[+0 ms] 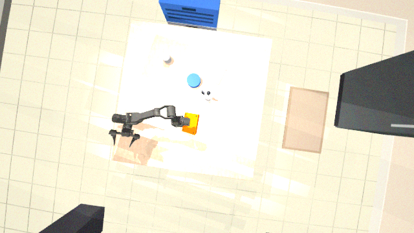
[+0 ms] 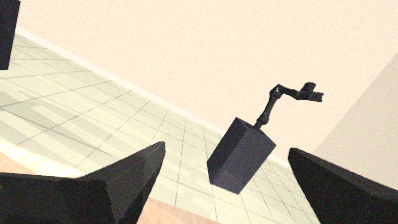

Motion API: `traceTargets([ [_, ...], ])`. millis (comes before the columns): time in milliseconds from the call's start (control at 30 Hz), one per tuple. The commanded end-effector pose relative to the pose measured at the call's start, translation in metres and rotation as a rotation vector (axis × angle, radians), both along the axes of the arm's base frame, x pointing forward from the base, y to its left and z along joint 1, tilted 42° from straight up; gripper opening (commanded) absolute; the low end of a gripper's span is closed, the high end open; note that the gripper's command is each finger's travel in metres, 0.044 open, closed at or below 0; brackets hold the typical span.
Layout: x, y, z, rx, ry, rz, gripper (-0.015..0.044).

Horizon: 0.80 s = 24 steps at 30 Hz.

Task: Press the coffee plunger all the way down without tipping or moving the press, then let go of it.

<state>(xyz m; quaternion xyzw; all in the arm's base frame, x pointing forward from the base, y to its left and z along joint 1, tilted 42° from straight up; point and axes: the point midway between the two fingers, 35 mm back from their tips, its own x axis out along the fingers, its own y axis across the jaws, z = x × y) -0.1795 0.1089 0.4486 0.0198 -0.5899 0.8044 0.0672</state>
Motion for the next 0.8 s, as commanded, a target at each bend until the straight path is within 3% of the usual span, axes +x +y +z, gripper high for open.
traceTargets([
  [0,0.011,0.035,-0.008,-0.071,0.002,-0.153,0.044],
  [233,0.057,0.099,-0.019,-0.193,0.025,-0.465,0.044],
  [433,0.126,0.148,-0.039,-0.357,0.073,-0.772,0.044],
  [767,0.263,0.167,-0.073,-0.61,0.249,-1.239,0.044],
])
